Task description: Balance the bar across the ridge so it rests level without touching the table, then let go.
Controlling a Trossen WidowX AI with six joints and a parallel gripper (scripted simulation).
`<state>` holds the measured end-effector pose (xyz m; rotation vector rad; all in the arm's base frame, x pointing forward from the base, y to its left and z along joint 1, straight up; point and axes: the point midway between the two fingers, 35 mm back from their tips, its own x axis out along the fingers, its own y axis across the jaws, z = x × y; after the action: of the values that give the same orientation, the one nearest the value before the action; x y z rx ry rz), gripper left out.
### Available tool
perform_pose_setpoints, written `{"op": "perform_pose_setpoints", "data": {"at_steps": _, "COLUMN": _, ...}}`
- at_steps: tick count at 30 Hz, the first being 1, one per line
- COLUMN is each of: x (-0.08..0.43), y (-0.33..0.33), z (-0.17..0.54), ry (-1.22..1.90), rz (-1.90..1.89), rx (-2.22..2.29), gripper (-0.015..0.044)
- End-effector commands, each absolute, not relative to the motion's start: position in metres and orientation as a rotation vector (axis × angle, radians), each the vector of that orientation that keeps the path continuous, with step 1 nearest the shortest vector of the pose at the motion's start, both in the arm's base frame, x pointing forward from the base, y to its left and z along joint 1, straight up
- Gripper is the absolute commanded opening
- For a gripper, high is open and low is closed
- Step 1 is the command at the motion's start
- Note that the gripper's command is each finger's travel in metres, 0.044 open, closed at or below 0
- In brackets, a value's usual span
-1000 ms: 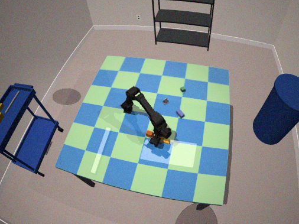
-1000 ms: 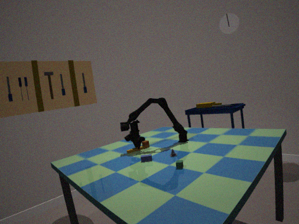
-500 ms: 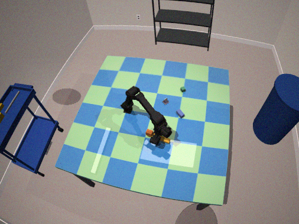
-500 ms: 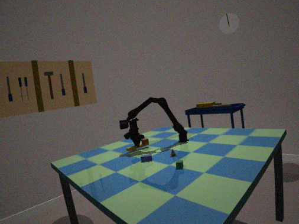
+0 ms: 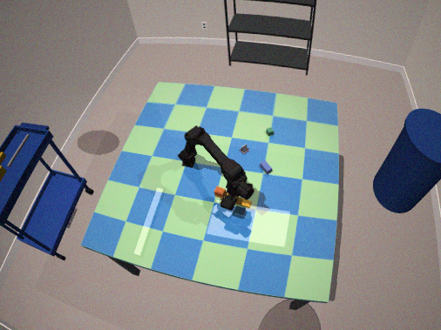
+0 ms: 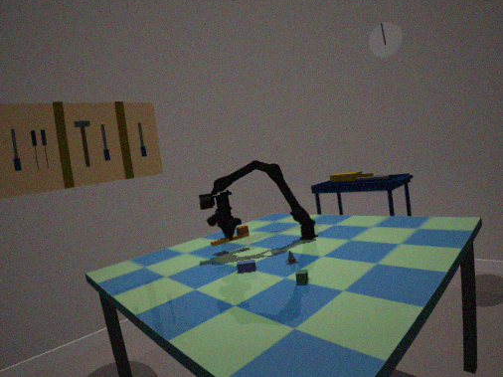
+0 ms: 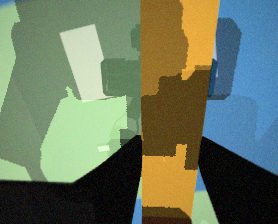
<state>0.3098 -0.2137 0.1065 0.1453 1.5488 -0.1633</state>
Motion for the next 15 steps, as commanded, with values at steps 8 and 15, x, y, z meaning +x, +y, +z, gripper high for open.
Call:
{"op": "perform_pose_setpoints", "data": {"at_steps": 8, "x": 0.307, "y": -0.212, "z": 0.137, "ry": 1.541, "rz": -0.161, "rx": 0.139, "gripper": 0.0}}
{"op": "perform_pose_setpoints", "data": {"at_steps": 15, "x": 0.309, "y": -0.206, "z": 0.146, "ry": 1.54, "rz": -0.167, "rx": 0.147, "gripper": 0.0}}
